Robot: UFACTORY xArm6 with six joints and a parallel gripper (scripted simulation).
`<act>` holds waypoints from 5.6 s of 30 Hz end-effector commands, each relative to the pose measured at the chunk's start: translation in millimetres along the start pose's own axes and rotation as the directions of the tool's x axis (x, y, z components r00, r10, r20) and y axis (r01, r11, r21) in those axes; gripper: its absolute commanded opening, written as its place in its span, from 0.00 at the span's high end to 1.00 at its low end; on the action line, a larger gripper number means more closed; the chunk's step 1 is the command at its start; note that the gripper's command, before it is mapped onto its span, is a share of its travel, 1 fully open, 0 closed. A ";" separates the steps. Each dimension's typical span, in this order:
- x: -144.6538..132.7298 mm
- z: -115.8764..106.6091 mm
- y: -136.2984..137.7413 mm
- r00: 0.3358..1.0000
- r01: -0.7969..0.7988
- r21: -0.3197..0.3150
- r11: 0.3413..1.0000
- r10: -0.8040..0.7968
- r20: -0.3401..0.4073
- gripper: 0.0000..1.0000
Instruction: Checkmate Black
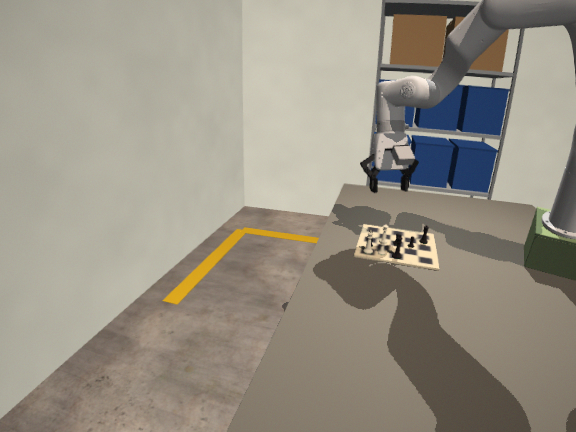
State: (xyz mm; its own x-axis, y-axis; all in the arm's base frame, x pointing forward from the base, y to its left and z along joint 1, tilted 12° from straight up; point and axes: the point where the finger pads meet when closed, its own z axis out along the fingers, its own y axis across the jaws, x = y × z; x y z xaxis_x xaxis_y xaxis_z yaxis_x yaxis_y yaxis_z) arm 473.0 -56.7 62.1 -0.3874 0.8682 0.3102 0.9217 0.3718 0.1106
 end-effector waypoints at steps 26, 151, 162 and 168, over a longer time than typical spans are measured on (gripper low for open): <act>24.7 -10.7 8.8 0.970 0.178 -0.014 0.984 -0.173 0.172 0.00; 10.5 75.1 9.5 -0.151 0.974 0.170 -0.148 -0.989 0.004 0.58; 10.2 76.9 9.5 -0.151 0.974 0.171 -0.148 -0.989 0.004 0.58; 10.2 76.9 9.5 -0.151 0.974 0.171 -0.148 -0.989 0.004 0.58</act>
State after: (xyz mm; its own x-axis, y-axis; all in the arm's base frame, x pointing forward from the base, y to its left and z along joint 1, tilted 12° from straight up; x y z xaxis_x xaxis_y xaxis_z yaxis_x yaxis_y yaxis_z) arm 474.9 -18.7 -7.7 -0.8533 -0.4973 -0.1569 -0.5168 0.8466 0.1273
